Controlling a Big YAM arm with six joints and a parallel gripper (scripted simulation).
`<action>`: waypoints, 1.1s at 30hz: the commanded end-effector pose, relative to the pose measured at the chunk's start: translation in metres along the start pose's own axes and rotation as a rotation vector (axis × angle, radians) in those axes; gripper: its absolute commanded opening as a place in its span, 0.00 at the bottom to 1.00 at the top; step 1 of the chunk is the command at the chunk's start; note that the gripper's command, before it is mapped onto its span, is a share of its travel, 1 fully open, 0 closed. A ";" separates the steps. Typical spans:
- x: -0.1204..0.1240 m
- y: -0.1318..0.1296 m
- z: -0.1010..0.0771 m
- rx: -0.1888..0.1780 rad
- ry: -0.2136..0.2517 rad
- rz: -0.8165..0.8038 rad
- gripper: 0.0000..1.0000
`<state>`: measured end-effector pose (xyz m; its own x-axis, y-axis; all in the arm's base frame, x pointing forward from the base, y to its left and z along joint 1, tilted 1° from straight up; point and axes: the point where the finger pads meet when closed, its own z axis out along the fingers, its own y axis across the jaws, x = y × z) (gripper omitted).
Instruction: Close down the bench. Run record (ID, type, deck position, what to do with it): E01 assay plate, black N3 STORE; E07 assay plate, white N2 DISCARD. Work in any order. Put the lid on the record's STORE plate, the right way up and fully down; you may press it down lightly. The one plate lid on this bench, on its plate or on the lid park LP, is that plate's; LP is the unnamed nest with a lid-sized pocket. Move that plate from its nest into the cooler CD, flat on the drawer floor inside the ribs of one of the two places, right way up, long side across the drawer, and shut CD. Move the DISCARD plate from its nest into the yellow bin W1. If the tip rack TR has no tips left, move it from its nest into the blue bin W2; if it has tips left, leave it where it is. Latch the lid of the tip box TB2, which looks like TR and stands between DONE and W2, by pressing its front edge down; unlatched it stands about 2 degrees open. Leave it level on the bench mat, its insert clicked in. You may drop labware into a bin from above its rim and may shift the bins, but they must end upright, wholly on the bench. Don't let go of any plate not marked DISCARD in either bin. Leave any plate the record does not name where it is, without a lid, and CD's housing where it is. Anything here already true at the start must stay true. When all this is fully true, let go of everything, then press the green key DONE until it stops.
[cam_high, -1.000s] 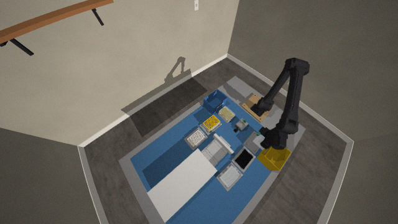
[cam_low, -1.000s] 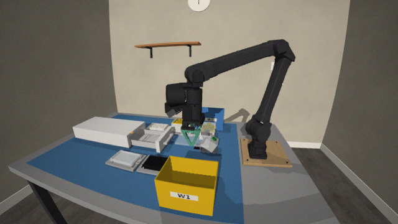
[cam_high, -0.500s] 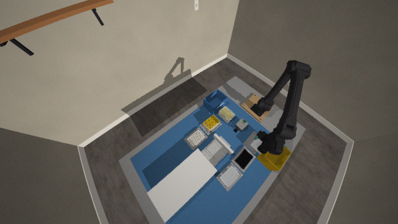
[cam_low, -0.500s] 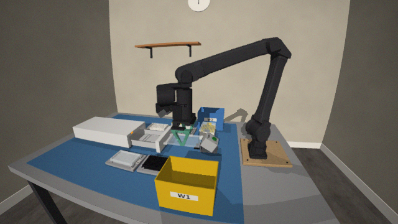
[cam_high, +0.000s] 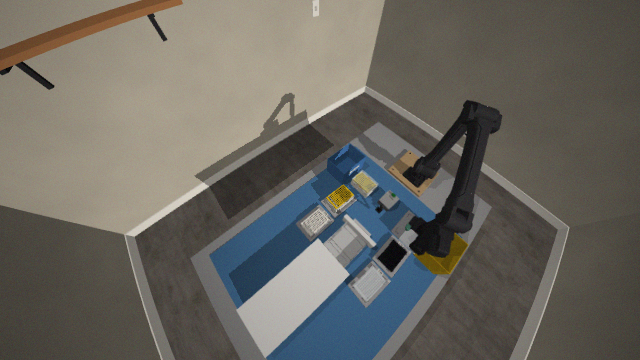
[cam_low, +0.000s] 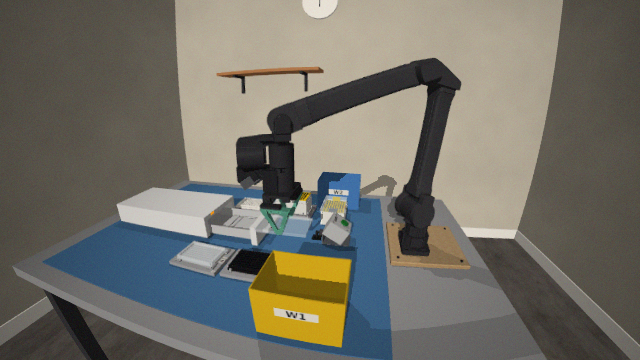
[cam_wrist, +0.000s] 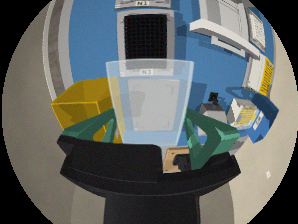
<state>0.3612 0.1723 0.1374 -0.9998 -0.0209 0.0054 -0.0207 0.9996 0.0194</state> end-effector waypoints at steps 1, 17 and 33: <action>-0.029 0.005 -0.020 -0.020 -0.048 -0.009 0.00; -0.065 0.007 -0.020 -0.017 -0.043 -0.009 0.00; -0.102 0.010 -0.020 -0.016 -0.044 -0.009 0.00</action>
<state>0.4383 0.1818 0.1379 -0.9997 -0.0226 0.0029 -0.0225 0.9995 0.0202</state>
